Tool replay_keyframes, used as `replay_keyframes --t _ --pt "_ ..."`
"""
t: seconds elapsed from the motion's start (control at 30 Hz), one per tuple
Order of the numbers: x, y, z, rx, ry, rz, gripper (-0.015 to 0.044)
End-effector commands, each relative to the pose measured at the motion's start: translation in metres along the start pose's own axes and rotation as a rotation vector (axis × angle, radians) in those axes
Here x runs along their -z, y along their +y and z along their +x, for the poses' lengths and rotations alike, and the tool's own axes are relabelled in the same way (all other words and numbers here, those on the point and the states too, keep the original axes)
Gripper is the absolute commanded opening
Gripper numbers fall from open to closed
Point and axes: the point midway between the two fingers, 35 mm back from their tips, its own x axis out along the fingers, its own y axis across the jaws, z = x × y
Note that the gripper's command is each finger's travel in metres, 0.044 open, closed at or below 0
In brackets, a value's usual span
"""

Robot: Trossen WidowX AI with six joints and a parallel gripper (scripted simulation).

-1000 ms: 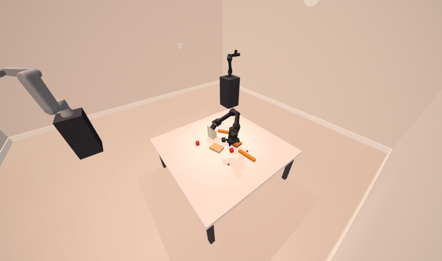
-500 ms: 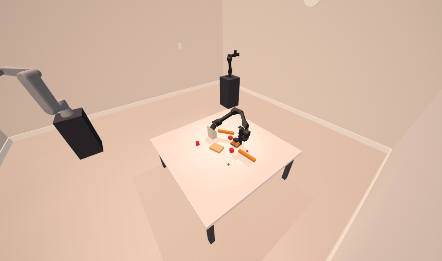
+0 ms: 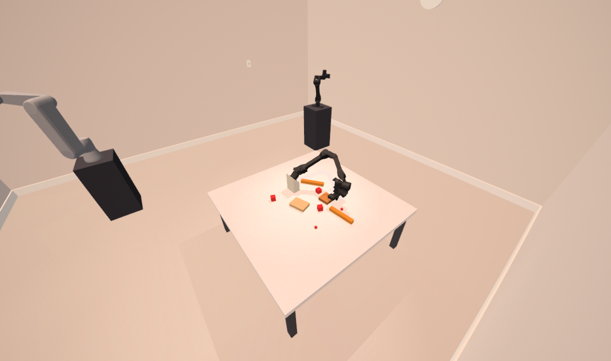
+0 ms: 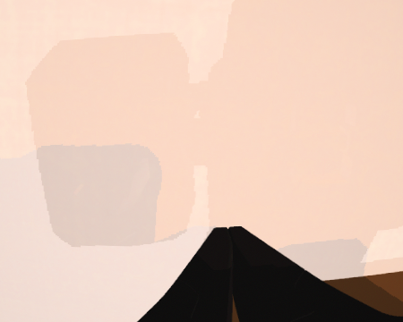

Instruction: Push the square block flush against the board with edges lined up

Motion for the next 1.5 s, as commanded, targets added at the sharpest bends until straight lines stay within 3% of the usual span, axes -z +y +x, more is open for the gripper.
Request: replay_keyframes --t 0.0,1.47 --pt "0.002 -0.003 0.009 0.004 0.001 0.011 0.0000" --pt "0.028 -0.002 0.008 0.004 0.002 0.012 0.0000"
